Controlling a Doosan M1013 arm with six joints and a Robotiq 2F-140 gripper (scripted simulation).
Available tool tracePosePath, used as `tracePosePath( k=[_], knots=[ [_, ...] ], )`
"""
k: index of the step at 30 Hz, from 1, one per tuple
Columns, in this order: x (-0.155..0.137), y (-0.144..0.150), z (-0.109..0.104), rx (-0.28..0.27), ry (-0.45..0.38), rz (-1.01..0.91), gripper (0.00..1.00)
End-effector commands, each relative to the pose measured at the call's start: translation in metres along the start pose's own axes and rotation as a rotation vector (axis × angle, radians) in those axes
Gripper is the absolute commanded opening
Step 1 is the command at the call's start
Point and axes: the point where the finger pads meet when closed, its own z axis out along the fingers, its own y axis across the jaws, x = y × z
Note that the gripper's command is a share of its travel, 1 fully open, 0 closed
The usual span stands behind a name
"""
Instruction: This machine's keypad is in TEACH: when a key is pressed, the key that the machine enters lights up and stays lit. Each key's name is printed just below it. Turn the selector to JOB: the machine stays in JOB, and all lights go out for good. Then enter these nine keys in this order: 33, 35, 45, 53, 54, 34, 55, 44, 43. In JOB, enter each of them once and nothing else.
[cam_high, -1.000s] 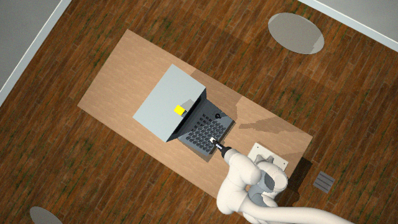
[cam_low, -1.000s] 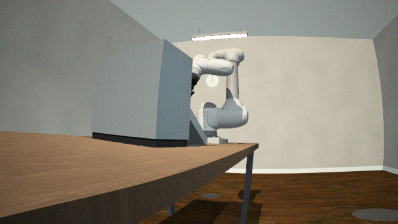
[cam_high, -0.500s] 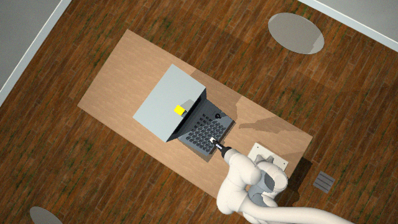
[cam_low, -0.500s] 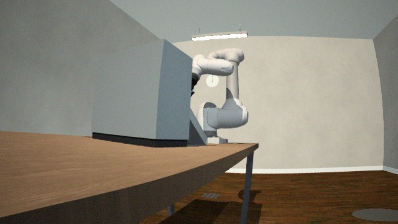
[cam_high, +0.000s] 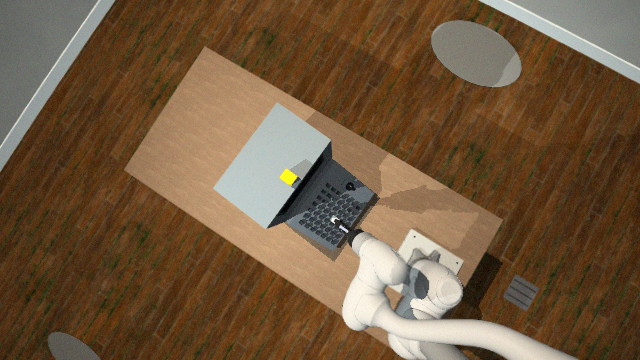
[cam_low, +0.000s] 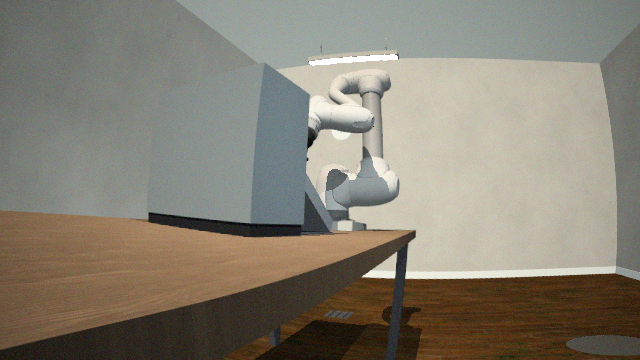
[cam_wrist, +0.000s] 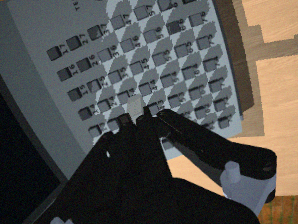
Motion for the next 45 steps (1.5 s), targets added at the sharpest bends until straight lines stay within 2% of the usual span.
tracePosePath(
  k=[1,10,23,45],
  knots=[
    [0.003,0.011,0.014,-0.031,0.005,0.003,0.0],
    [0.003,0.011,0.017,-0.031,0.005,0.003,0.0],
    [0.003,0.012,0.035,-0.031,0.005,0.003,0.0],
    [0.003,0.012,0.036,-0.031,0.005,0.003,0.0]
  ],
)
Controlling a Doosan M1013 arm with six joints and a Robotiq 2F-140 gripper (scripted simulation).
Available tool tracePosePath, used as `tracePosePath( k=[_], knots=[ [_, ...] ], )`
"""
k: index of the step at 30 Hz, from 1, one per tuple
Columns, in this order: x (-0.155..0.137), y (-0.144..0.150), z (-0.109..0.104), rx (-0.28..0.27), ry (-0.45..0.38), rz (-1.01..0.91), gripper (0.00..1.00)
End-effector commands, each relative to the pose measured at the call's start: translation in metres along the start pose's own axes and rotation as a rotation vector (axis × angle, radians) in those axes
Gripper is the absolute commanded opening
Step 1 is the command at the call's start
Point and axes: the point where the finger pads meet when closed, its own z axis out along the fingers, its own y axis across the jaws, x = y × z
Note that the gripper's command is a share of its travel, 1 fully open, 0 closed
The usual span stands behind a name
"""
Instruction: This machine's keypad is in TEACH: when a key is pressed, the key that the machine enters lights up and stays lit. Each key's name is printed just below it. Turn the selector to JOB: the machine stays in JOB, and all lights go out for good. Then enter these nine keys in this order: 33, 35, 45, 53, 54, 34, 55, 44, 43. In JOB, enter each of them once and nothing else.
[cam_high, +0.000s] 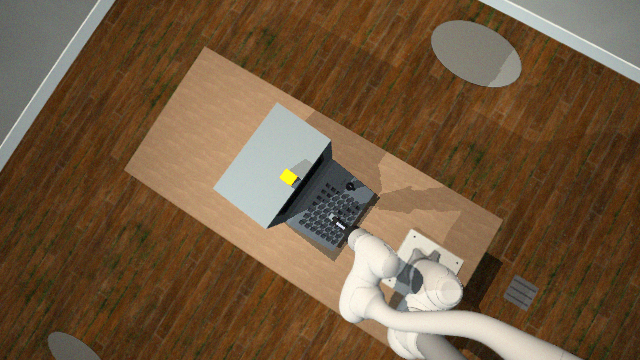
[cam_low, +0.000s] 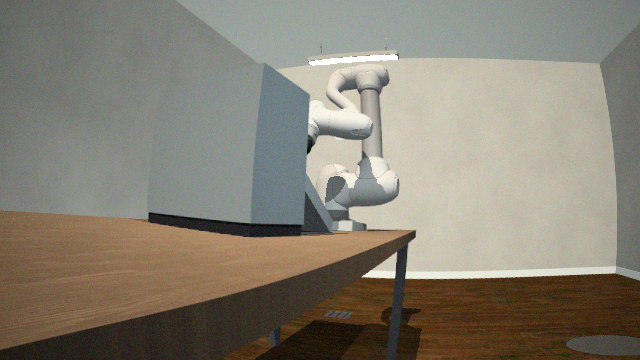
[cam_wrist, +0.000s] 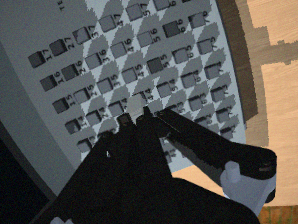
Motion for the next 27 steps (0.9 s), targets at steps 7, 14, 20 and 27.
tracePosePath(
  k=[7,14,20,27],
  knots=[
    [0.0018,0.0029,0.0025,-0.004,0.002,0.004,0.0],
    [0.0018,0.0029,0.0052,-0.004,0.002,0.004,0.0],
    [0.0018,0.0029,0.0074,-0.004,0.002,0.004,0.0],
    [0.0018,0.003,0.0115,-0.004,0.002,0.004,0.0]
  ],
)
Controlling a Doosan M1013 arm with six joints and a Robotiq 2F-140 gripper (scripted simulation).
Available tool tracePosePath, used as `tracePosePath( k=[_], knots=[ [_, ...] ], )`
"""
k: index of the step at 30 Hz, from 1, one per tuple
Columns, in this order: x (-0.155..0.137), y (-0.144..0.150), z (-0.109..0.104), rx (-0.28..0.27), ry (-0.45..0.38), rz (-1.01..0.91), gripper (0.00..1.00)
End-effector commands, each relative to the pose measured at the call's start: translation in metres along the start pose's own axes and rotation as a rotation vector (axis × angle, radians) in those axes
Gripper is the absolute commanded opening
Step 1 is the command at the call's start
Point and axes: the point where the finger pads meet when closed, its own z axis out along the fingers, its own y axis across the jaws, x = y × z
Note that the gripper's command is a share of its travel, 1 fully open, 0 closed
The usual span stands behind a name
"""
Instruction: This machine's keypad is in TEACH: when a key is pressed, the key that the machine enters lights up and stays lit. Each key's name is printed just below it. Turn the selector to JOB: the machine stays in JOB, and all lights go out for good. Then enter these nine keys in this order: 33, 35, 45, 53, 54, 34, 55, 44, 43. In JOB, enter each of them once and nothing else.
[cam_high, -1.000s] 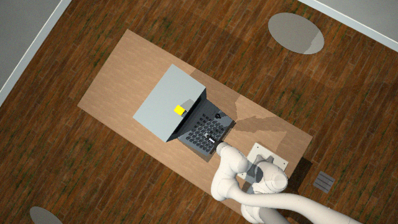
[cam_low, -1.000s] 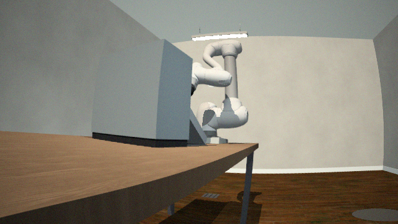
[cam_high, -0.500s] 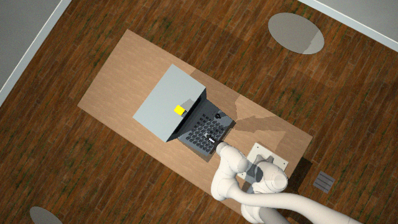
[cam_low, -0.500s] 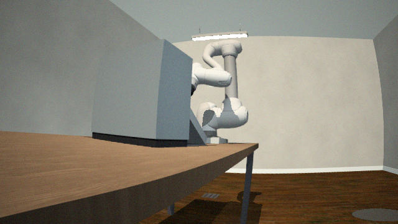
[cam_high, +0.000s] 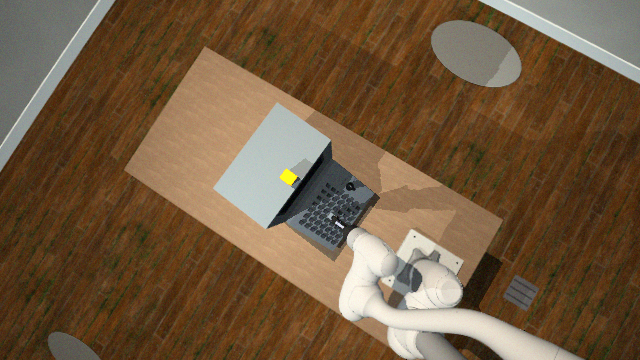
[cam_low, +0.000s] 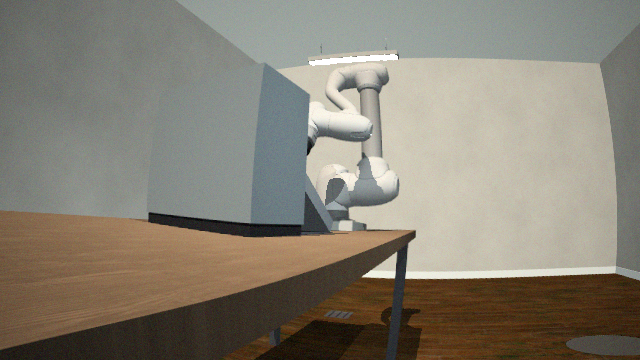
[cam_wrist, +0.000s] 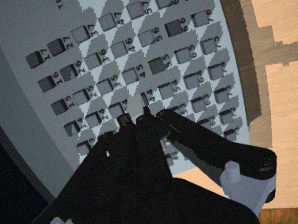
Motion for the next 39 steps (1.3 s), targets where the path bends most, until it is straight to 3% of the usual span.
tracePosePath(
  k=[1,39],
  knots=[
    [0.0019,0.0043,0.004,-0.008,0.003,0.003,0.0],
    [0.0019,0.0044,0.0081,-0.008,0.003,0.003,0.0]
  ],
)
